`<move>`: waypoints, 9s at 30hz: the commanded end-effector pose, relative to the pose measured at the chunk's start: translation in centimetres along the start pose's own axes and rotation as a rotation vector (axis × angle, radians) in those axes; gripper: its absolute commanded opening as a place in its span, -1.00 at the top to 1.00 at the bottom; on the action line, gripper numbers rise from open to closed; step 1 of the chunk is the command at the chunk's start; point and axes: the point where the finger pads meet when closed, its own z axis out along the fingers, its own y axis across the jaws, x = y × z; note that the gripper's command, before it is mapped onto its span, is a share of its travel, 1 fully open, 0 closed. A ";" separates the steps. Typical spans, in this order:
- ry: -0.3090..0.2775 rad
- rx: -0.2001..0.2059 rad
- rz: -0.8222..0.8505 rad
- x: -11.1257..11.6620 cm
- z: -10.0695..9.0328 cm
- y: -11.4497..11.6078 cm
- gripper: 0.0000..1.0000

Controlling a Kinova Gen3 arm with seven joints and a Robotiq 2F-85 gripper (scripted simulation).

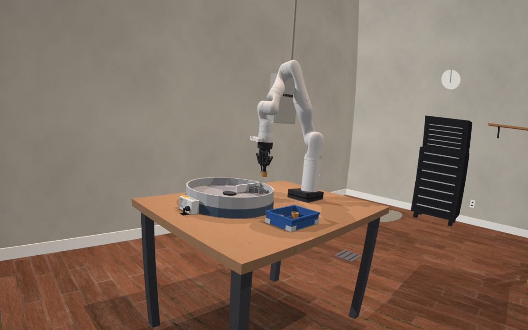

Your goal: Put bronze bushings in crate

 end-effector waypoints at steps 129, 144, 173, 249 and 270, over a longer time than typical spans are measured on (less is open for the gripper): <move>0.010 0.000 0.005 4.5 4.2 -31.3 1.00; 0.009 0.000 0.004 4.5 5.8 -31.3 1.00; 0.007 0.001 0.003 4.4 8.2 -31.4 1.00; 0.007 0.000 0.003 4.4 12.4 -31.4 1.00; 0.006 0.000 0.003 4.4 12.8 -31.4 1.00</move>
